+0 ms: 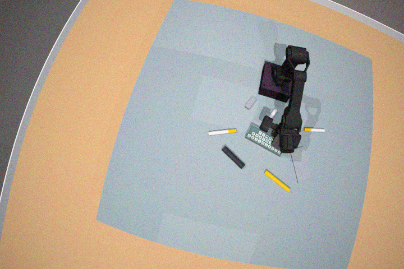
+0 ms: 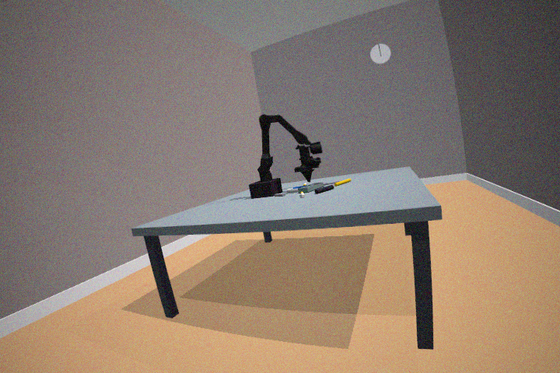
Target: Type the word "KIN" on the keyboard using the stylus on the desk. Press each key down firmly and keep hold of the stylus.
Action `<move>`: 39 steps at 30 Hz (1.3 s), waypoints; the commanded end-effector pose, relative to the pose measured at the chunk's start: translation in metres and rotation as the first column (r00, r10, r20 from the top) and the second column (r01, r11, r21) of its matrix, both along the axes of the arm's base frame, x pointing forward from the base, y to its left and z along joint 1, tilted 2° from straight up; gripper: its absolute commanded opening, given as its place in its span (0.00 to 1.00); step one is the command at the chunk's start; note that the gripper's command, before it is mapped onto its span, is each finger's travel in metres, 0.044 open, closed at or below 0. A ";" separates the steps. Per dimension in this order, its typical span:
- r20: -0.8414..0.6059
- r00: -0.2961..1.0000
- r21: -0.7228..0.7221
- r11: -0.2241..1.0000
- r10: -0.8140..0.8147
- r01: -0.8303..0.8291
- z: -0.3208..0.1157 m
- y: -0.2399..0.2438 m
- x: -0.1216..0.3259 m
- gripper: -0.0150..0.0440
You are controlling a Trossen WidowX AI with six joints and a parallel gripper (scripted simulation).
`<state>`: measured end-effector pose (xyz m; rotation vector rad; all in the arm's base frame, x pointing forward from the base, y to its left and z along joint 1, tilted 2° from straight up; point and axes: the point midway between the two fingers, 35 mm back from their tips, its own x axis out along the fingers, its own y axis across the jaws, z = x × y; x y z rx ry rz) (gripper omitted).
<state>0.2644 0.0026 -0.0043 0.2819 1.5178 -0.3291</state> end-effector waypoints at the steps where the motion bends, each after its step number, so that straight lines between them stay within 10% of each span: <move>1: 0.004 1.000 0.000 1.000 -0.006 0.006 0.020 0.001 0.002 0.25; 14: 0.022 1.000 0.001 1.000 0.000 0.000 0.057 0.002 0.003 0.25; 18: 0.021 1.000 0.001 1.000 0.000 0.000 0.056 0.002 0.003 0.43; 22: 0.021 1.000 0.001 1.000 0.000 0.000 0.056 0.003 0.003 0.25; 31: 0.021 1.000 0.001 1.000 0.000 0.000 0.056 0.003 0.003 0.25; 39: -0.272 0.934 0.099 0.972 0.234 -0.215 0.026 0.056 -0.040 0.51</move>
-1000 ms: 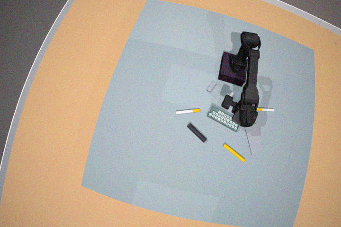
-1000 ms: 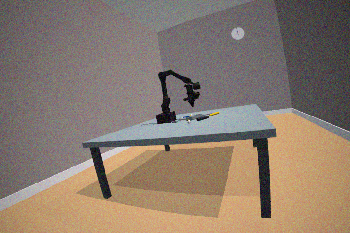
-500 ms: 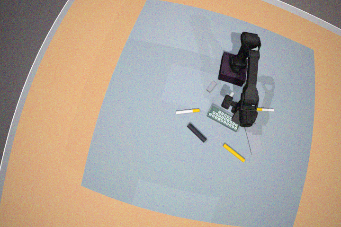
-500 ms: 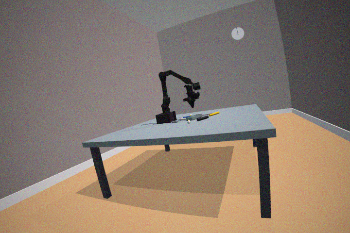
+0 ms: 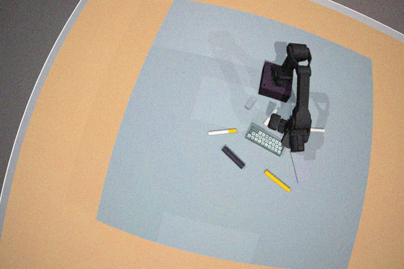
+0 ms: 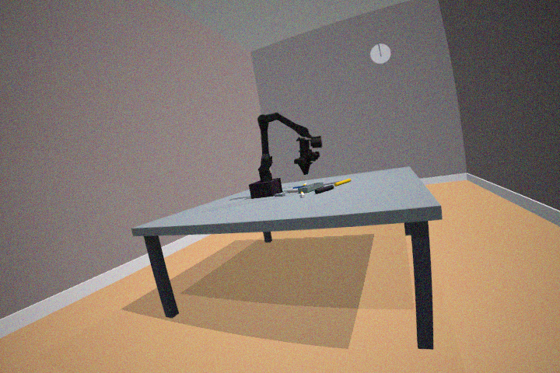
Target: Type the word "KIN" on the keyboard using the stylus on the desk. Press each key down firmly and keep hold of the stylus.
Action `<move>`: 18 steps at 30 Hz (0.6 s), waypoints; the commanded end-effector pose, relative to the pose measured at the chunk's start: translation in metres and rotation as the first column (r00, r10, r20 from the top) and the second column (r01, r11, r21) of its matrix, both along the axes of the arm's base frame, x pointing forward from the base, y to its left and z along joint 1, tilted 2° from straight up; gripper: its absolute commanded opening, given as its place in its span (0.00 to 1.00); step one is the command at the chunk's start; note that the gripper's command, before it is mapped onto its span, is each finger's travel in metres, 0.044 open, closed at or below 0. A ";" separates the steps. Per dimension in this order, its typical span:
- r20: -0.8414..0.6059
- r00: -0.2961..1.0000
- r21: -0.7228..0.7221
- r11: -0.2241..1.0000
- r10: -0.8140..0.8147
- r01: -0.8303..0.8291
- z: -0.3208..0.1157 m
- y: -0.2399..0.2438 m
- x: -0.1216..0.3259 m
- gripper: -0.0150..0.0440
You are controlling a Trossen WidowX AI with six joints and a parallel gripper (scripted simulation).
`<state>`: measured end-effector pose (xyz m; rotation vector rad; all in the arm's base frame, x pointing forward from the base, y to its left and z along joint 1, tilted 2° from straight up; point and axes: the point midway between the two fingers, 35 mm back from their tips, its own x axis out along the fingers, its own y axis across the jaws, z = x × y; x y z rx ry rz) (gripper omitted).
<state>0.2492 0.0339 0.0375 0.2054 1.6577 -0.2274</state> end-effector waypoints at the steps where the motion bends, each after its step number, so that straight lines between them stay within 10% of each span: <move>1: -0.224 0.961 0.053 0.986 0.164 -0.155 -0.020 0.035 -0.036 0.51; 18: -0.379 0.886 0.101 0.963 0.269 -0.249 -0.035 0.057 -0.060 0.51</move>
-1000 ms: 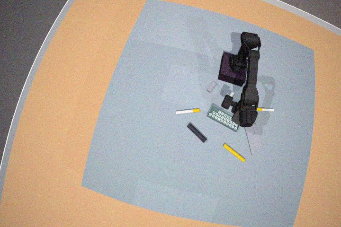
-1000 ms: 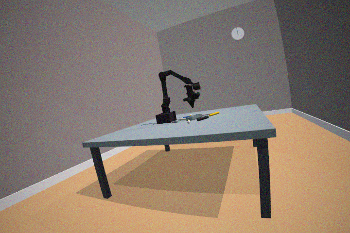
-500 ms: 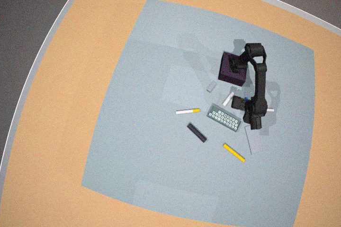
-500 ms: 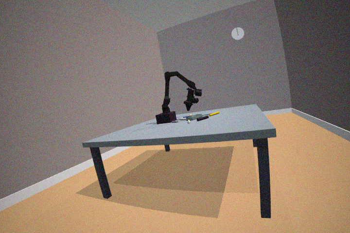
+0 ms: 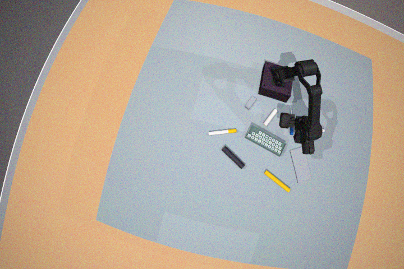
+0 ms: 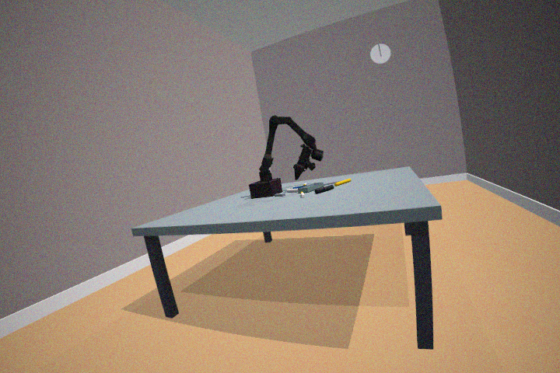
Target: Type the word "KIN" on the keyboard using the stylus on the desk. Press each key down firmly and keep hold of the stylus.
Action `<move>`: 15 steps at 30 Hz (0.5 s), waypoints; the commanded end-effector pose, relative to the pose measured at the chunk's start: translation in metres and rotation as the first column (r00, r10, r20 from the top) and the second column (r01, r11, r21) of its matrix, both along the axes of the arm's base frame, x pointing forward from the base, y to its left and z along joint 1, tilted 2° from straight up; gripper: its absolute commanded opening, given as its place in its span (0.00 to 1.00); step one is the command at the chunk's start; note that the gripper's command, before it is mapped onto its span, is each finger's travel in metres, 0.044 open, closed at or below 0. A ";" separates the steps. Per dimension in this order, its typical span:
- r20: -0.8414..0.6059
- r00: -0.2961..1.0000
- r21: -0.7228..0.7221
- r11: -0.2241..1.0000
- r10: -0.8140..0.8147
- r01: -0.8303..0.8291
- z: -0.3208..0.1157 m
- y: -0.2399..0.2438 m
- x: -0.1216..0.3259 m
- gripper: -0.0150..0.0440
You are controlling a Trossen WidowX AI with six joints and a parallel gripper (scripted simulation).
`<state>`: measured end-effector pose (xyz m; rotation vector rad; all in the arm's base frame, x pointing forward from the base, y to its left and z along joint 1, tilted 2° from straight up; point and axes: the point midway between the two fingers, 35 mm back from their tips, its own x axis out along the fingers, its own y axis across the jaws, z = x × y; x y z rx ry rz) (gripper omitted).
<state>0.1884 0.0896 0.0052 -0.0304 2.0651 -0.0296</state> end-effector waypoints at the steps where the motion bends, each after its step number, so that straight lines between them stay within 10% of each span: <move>1: -0.003 1.000 0.005 1.000 0.004 -0.004 -0.003 0.001 0.001 0.51; 15: -0.003 1.000 0.005 1.000 0.004 -0.004 -0.015 0.000 0.001 0.51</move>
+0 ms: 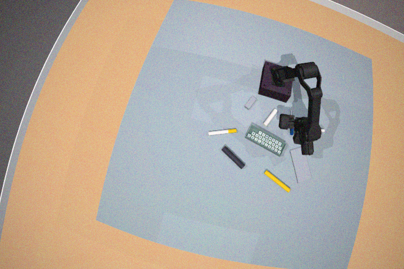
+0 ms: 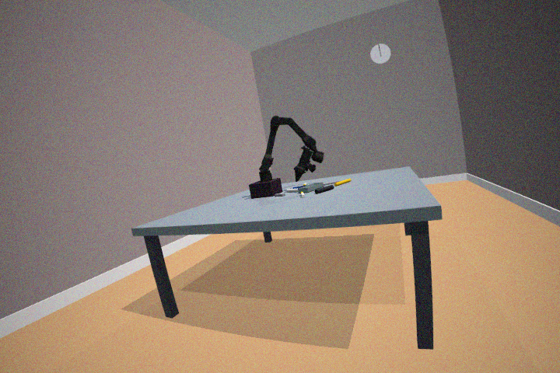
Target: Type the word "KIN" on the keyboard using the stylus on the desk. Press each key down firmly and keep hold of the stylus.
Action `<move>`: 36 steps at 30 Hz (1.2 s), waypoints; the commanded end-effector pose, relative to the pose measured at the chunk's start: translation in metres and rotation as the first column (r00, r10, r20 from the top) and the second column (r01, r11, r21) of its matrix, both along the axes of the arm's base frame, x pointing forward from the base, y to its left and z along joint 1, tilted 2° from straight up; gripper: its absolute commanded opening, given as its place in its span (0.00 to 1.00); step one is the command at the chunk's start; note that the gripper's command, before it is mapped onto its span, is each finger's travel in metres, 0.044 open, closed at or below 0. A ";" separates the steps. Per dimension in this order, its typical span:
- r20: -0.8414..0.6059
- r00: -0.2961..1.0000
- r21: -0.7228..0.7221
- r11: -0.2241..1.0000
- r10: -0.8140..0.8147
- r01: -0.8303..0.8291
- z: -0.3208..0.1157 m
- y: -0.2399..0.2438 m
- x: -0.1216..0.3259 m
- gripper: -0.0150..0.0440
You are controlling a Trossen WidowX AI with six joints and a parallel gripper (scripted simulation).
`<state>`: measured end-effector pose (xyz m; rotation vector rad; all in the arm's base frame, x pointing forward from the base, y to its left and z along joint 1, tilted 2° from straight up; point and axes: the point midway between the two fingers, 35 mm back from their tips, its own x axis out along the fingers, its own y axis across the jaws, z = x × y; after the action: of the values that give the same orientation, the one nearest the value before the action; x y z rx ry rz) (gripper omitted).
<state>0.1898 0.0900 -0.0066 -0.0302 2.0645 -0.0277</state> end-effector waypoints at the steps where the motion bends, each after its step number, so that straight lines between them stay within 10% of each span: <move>1: -0.004 1.000 0.004 1.000 0.004 -0.004 -0.004 0.000 -0.001 0.51; 36: -0.004 1.000 0.004 1.000 0.004 -0.004 -0.030 -0.002 0.000 0.51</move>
<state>0.1903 0.0885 -0.0337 -0.0269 2.0663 -0.0261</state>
